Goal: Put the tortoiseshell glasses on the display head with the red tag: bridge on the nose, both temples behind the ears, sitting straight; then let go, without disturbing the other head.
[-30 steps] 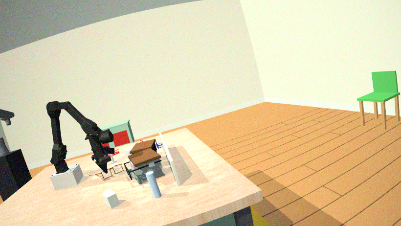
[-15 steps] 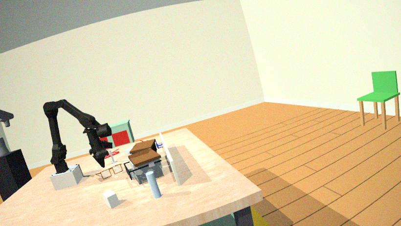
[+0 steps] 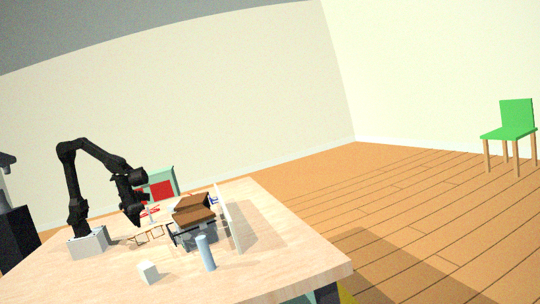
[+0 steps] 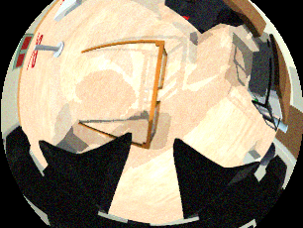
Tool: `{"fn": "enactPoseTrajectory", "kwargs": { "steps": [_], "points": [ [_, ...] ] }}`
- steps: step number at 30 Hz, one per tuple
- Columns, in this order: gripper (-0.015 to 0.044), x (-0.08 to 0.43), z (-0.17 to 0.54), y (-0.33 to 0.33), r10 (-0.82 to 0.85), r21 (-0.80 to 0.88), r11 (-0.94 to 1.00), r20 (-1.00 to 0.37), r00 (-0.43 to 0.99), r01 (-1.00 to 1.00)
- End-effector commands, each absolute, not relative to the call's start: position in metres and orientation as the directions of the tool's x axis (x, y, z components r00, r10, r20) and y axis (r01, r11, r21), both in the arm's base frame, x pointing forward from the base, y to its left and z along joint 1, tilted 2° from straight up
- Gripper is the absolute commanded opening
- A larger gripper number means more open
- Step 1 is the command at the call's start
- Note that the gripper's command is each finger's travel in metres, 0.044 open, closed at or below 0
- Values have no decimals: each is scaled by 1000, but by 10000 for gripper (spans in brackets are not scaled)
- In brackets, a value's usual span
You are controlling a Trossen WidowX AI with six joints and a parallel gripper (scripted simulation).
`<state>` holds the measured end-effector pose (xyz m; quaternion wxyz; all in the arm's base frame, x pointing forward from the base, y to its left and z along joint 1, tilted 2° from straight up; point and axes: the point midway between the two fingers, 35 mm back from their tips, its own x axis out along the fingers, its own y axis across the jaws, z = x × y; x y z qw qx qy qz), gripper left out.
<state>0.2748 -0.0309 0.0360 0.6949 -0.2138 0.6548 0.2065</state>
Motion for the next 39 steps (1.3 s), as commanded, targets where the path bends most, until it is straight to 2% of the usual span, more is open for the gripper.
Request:
{"fn": "enactPoseTrajectory", "kwargs": {
  "steps": [1,3,39],
  "points": [
    [174,270,39,-28,14,-17,828,-999,51,-561],
    [140,270,39,-28,14,-17,828,-999,51,-561],
    [140,273,-6,-27,14,-17,828,-999,50,-561]
  ]
}}
